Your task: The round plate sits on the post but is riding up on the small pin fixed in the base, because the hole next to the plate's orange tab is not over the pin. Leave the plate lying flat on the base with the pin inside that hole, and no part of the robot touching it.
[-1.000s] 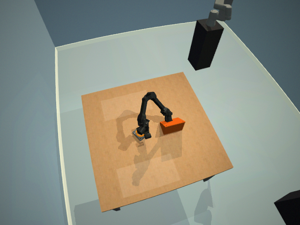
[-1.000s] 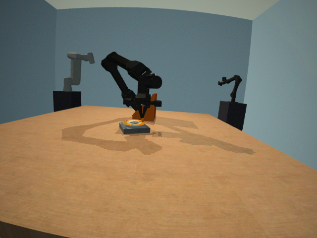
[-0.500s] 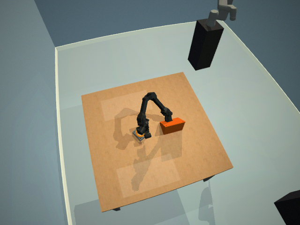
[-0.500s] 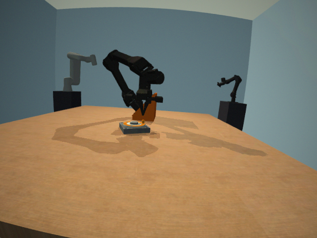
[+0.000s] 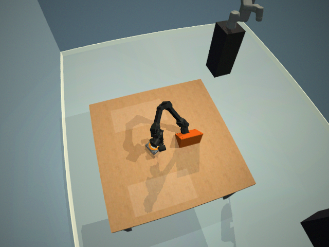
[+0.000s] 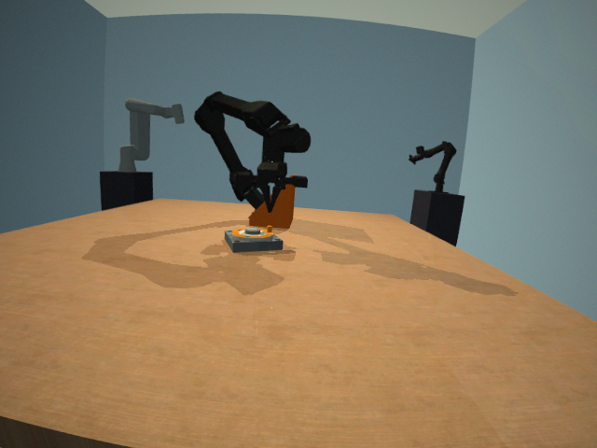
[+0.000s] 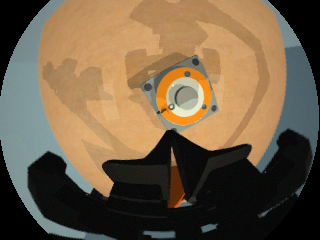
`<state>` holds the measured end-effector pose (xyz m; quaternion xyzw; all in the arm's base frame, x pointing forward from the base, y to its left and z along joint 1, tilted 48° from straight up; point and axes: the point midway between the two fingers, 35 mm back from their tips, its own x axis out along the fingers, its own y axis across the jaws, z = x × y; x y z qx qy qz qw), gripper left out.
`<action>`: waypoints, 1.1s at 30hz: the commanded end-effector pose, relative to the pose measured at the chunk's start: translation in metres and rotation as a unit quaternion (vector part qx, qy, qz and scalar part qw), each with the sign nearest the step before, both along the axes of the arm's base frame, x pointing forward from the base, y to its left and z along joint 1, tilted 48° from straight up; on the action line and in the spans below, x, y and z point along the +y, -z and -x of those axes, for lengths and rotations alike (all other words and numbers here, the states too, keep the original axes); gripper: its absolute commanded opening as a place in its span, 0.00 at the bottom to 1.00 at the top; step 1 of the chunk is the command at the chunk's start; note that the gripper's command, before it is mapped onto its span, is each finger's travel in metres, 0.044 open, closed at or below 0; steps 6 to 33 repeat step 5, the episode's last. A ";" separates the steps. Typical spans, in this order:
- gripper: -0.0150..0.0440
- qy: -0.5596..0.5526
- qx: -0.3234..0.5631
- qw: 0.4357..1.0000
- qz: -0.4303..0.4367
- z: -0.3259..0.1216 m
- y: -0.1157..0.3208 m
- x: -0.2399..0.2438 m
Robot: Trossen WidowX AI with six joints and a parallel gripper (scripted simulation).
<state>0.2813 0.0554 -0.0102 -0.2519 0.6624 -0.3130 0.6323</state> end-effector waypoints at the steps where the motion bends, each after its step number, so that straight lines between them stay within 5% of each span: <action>1: 0.25 -0.002 0.001 1.000 0.000 0.000 0.000 0.000; 33: 0.25 -0.002 0.001 1.000 0.000 0.000 0.000 0.000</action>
